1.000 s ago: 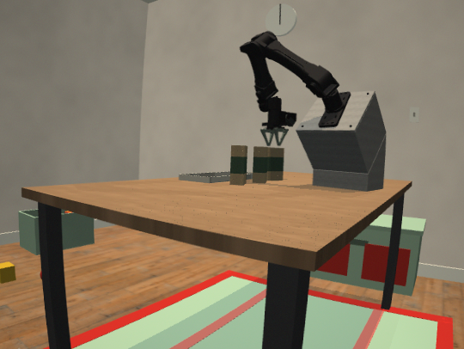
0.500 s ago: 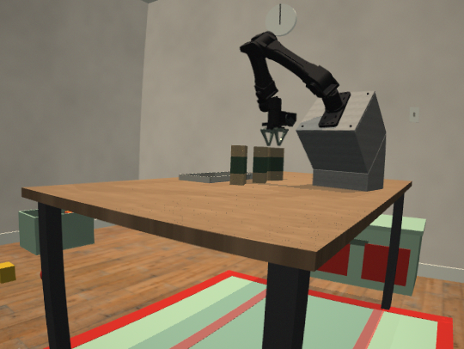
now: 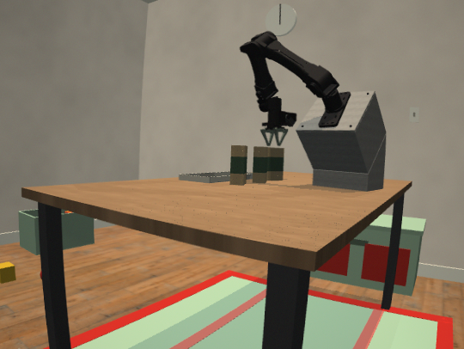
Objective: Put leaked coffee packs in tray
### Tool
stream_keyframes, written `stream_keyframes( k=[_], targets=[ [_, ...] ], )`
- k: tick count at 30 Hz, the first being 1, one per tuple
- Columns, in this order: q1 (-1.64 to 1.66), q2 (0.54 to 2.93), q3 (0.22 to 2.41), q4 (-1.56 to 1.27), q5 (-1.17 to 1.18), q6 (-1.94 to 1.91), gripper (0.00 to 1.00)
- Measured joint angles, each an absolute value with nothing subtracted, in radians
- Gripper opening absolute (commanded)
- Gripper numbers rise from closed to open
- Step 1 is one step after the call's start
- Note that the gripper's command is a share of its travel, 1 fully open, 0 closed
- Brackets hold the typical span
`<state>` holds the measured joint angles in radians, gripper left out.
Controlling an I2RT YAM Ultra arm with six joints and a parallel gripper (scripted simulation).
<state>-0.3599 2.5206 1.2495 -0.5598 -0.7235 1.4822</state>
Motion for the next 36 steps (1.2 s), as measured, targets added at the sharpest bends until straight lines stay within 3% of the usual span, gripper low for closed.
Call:
stream_keyframes(
  k=[36],
  targets=[
    [-0.36,2.529,1.262,-0.564,-0.723,1.48,0.77]
  ],
)
